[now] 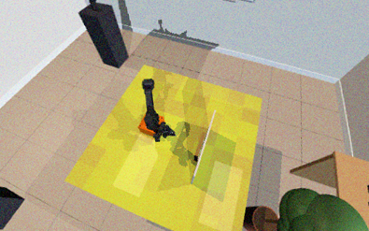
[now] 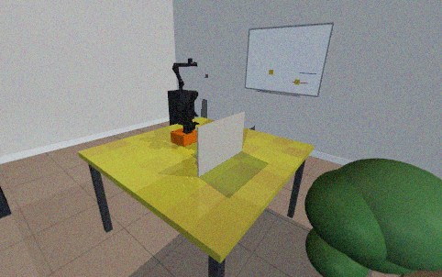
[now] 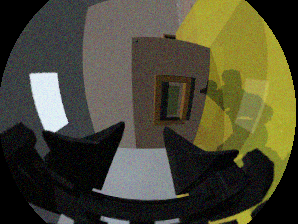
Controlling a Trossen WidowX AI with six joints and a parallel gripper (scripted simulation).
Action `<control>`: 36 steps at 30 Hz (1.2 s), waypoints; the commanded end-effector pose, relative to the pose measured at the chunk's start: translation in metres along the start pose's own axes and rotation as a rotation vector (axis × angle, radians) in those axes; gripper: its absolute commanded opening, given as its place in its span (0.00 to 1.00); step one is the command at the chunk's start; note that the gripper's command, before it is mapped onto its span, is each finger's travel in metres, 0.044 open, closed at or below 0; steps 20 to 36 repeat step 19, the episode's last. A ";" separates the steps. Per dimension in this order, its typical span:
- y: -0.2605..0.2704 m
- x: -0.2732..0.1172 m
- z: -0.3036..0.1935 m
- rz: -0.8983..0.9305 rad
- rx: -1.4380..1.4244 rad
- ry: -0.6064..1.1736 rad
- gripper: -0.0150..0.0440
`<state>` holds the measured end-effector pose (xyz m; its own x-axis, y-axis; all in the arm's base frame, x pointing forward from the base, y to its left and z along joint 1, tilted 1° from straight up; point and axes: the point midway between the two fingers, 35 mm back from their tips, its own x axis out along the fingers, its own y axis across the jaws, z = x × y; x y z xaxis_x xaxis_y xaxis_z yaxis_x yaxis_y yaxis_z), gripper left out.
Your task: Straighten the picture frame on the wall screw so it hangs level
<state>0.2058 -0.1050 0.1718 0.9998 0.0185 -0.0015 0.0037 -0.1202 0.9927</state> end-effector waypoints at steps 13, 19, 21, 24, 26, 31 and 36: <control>-0.003 -0.007 -0.003 -0.006 0.019 0.003 0.69; -0.003 -0.007 -0.003 -0.006 0.019 0.003 0.69; -0.003 -0.007 -0.003 -0.006 0.019 0.003 0.69; -0.003 -0.007 -0.003 -0.006 0.019 0.003 0.69; -0.003 -0.007 -0.003 -0.006 0.019 0.003 0.69; -0.003 -0.007 -0.003 -0.006 0.019 0.003 0.69; -0.003 -0.007 -0.003 -0.006 0.019 0.003 0.69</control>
